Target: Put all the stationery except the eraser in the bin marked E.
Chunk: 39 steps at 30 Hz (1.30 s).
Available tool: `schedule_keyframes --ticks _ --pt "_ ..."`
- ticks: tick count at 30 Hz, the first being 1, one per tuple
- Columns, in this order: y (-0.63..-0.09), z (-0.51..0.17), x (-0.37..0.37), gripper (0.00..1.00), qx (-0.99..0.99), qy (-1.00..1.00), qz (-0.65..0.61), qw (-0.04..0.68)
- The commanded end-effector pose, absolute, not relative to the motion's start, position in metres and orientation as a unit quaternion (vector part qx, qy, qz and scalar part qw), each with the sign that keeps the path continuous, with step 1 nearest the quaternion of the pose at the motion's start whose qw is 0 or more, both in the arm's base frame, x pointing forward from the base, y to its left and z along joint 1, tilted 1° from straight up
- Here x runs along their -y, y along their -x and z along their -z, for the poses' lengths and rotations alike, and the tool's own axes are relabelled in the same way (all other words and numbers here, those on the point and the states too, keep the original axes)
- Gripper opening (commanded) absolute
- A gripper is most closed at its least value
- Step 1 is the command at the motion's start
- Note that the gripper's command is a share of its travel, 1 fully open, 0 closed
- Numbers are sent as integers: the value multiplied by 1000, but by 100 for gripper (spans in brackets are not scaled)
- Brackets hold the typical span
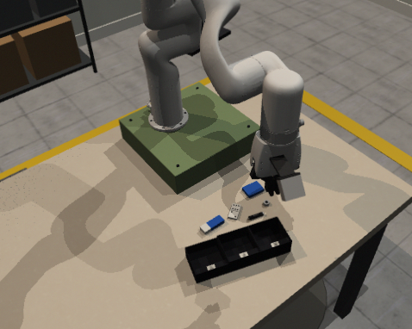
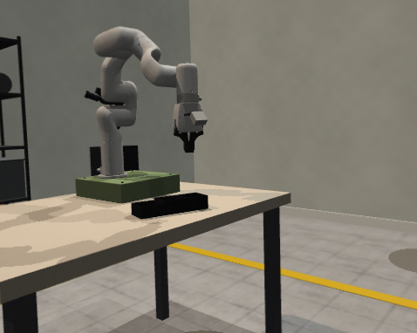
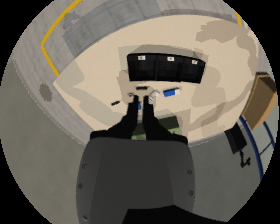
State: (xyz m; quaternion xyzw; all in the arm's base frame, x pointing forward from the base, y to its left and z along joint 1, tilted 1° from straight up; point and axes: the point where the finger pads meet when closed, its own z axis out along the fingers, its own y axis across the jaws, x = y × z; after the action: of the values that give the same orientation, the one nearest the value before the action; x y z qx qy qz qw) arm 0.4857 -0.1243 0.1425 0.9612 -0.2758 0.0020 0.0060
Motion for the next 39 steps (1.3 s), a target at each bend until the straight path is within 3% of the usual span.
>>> schedule_keyframes --ticks 1,3,4,34,39 --pt "-487 -146 125 7 276 -961 -5 6" --pt "-487 -146 125 7 276 -961 -5 6" --pt "-482 -141 120 56 252 -968 -5 6" --pt "-348 -15 8 56 -174 -985 12 12" --pt "-348 -15 8 56 -248 -969 15 12"
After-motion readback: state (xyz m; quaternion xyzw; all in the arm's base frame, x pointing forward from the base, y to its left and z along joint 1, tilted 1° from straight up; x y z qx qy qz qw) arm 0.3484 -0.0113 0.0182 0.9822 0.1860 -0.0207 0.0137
